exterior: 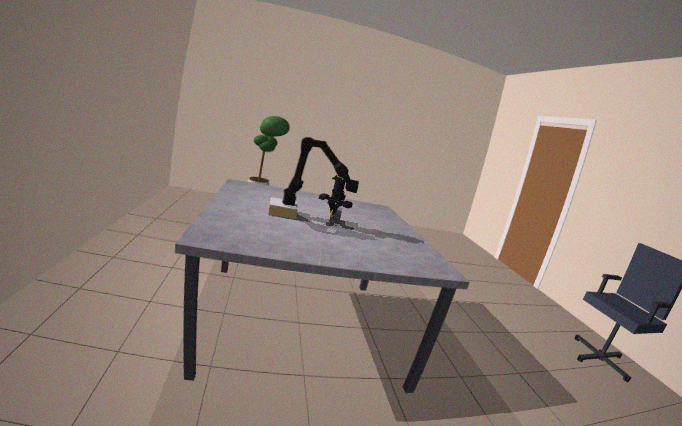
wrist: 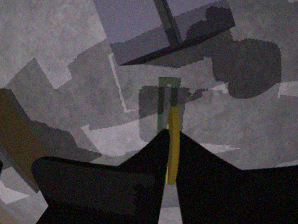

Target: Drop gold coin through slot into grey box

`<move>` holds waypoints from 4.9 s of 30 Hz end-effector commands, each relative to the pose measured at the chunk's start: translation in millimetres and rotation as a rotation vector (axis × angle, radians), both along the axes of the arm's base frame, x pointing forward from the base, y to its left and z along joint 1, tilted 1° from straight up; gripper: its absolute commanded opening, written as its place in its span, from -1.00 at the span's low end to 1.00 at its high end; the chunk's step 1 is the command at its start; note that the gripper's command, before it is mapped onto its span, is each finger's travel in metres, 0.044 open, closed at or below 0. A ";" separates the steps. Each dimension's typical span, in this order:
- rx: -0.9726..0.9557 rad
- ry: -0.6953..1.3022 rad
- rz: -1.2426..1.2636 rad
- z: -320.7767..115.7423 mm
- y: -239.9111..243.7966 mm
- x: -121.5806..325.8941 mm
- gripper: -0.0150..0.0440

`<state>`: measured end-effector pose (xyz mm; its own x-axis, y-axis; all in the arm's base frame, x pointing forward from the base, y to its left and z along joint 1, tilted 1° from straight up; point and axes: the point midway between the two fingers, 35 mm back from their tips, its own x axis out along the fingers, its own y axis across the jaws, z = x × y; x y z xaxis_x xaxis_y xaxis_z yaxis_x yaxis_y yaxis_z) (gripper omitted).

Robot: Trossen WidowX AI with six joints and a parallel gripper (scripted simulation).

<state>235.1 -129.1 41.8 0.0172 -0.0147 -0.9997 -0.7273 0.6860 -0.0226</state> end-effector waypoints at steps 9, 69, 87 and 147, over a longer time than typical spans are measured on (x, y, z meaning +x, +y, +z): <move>-0.007 -0.018 0.004 34.0 0.3 0.1 -0.49; -0.010 -0.017 0.373 51.4 82.2 51.8 -0.49; -0.007 -0.022 0.378 51.6 83.3 51.5 -0.49; -0.008 -0.022 0.374 37.8 83.6 51.5 -0.49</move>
<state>287.7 -45.6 82.4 0.0501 -0.0122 -0.9987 -0.9265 0.3727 -0.0511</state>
